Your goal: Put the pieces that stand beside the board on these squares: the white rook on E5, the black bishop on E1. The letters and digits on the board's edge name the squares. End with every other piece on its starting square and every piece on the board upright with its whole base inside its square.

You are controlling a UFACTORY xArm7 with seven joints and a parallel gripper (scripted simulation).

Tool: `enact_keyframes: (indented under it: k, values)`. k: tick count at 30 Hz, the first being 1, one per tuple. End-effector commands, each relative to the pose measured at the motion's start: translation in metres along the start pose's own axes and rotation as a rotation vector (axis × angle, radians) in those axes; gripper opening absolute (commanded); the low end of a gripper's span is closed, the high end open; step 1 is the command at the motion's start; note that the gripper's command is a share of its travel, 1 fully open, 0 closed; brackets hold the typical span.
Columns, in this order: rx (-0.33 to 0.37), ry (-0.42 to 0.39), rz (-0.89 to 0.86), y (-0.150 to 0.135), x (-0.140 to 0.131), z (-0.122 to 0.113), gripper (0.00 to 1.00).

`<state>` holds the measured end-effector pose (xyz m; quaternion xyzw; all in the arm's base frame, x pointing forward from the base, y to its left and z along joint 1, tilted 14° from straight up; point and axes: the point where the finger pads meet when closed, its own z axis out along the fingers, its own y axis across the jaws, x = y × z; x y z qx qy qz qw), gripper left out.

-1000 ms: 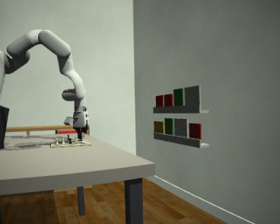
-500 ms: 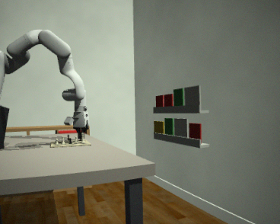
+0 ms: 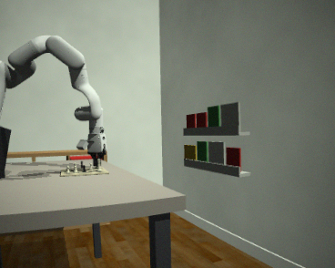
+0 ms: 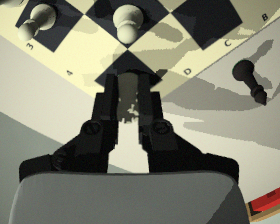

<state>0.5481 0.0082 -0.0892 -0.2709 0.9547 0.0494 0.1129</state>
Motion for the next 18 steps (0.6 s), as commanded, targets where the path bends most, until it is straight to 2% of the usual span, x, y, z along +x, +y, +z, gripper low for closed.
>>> enact_keyframes:
  k: [1,18]
  values:
    - [0.003,-0.003,0.0,-0.0011,-0.0013,-0.0013,0.0]
    - [0.003,-0.003,0.0,-0.0012,-0.0013,0.001,0.0]
